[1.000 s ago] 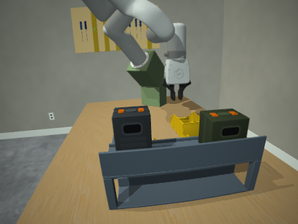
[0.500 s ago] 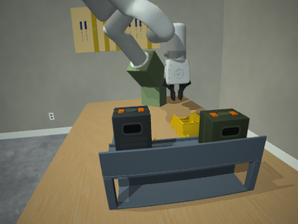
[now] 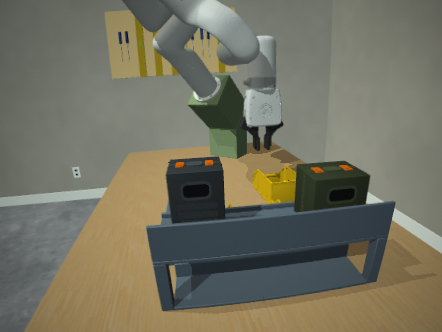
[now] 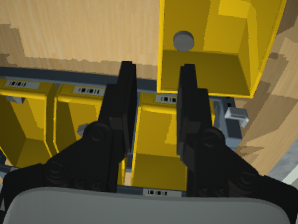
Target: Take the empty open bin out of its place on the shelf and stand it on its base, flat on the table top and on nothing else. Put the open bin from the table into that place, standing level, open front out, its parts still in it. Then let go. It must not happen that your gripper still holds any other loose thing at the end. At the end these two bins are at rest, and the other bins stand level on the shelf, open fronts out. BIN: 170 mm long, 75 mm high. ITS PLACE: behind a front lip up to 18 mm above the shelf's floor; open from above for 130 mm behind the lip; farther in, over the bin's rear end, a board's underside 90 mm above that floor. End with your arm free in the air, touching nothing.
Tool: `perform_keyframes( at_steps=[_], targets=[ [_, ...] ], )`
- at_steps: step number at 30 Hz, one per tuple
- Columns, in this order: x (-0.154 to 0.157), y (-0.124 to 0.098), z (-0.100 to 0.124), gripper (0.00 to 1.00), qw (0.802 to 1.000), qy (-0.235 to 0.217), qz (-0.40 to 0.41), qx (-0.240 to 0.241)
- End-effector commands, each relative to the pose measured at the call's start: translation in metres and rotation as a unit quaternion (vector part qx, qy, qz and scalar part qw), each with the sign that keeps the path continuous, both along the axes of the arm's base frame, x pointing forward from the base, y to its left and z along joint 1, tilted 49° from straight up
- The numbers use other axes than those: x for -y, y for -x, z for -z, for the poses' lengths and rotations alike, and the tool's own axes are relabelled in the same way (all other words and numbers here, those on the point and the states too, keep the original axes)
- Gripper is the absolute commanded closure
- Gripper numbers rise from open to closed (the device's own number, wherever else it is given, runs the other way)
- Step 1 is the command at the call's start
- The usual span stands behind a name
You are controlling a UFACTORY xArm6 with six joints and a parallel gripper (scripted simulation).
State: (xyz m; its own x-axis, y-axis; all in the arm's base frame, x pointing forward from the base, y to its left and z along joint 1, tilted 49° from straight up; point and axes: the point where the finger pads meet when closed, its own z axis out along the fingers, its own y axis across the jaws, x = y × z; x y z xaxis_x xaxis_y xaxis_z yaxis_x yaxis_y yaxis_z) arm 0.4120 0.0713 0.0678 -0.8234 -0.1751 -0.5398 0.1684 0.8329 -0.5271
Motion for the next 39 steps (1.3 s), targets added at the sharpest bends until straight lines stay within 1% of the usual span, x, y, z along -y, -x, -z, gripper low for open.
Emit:
perform_keyframes(
  at_steps=[1,11,26,39],
  targets=[
    [0.001,-0.003,0.002,0.74,1.000,-0.001,-0.001,0.001],
    [0.008,-0.010,0.011,0.74,1.000,-0.001,-0.001,0.001],
    [0.024,-0.026,0.031,0.74,1.000,-0.001,-0.001,0.001],
    [0.032,-0.034,0.040,0.74,1.000,-0.001,-0.001,0.001]
  ],
)
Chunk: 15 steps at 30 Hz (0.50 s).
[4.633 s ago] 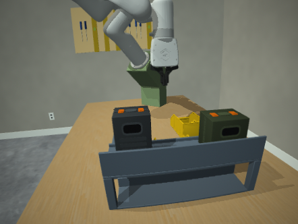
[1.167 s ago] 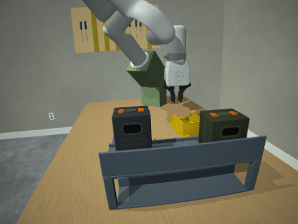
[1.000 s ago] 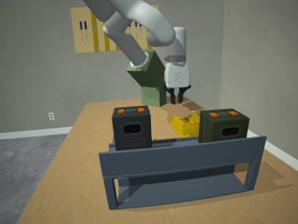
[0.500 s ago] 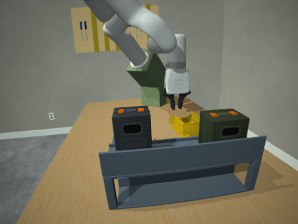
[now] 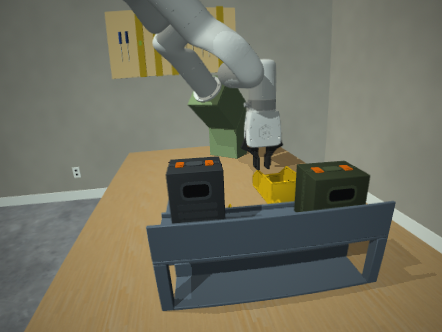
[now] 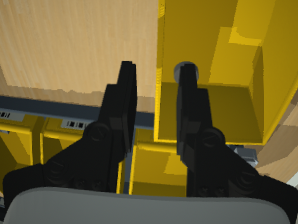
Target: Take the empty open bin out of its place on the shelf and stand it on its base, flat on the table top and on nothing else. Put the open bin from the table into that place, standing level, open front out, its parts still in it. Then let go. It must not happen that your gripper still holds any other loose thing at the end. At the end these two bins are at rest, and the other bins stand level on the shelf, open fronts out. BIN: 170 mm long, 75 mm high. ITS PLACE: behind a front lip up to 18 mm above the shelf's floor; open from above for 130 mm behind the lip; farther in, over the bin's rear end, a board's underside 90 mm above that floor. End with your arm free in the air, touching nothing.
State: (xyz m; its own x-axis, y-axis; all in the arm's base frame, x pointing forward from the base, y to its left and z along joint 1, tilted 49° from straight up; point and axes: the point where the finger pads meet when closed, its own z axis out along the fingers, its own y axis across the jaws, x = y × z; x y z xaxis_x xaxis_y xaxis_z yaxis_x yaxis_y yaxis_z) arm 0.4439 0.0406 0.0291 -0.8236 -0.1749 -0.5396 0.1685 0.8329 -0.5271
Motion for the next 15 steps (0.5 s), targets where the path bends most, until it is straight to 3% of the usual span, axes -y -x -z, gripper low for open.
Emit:
perform_keyframes(
  at_steps=[1,15],
  targets=[
    [0.0012,-0.0026,0.0020,0.74,1.000,-0.001,-0.001,0.001],
    [0.0022,-0.0037,0.0033,0.74,1.000,-0.001,-0.001,0.001]
  ],
)
